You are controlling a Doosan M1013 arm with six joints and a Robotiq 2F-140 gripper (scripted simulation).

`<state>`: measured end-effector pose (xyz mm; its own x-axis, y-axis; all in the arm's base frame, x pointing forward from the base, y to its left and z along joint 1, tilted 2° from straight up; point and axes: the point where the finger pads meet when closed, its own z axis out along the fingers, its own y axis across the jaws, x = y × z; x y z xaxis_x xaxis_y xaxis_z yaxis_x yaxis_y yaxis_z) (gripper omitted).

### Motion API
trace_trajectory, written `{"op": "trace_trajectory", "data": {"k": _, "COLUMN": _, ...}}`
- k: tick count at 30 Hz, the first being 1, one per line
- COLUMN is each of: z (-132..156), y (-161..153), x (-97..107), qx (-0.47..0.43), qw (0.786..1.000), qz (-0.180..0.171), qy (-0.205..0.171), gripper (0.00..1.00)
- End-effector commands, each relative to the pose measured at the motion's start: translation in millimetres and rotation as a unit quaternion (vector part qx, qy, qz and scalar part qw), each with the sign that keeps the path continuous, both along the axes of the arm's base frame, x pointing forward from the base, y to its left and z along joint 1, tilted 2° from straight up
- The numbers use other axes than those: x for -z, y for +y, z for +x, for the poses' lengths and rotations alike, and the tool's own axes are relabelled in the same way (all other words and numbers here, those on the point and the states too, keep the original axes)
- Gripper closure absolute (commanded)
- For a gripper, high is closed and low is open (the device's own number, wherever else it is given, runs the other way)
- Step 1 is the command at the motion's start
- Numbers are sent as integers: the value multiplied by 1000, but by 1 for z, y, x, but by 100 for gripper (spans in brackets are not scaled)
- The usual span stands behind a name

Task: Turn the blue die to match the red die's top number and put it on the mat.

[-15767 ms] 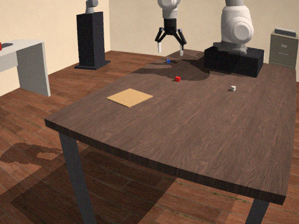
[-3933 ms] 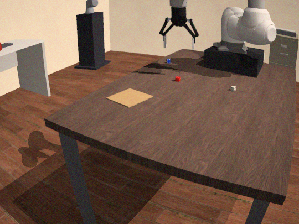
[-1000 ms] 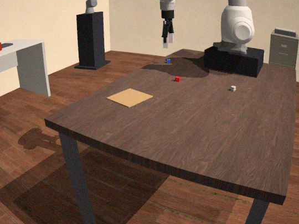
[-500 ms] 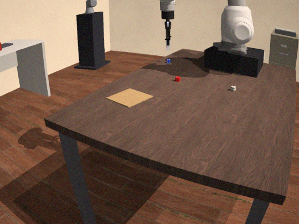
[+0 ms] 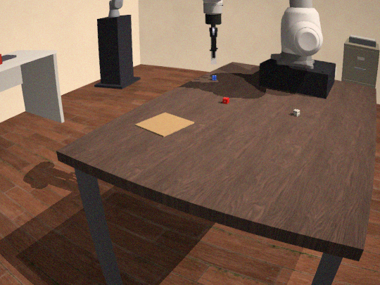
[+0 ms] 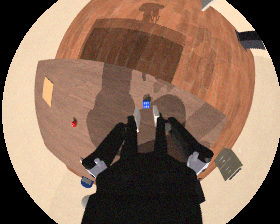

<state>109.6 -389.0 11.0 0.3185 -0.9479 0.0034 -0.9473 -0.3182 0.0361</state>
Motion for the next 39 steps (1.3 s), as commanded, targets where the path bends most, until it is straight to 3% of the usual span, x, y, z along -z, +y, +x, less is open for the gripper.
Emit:
{"op": "trace_trajectory", "data": {"k": 1, "z": 1, "y": 1, "x": 3, "qx": 1, "qw": 1000, "qz": 1, "qy": -3, "gripper": 71}}
{"op": "trace_trajectory", "data": {"k": 22, "z": 0, "y": 1, "x": 5, "qx": 1, "qw": 1000, "qz": 1, "qy": -3, "gripper": 71}}
{"op": "trace_trajectory", "data": {"k": 39, "z": 0, "y": 1, "x": 21, "qx": 1, "qw": 1000, "qz": 1, "qy": -3, "gripper": 71}}
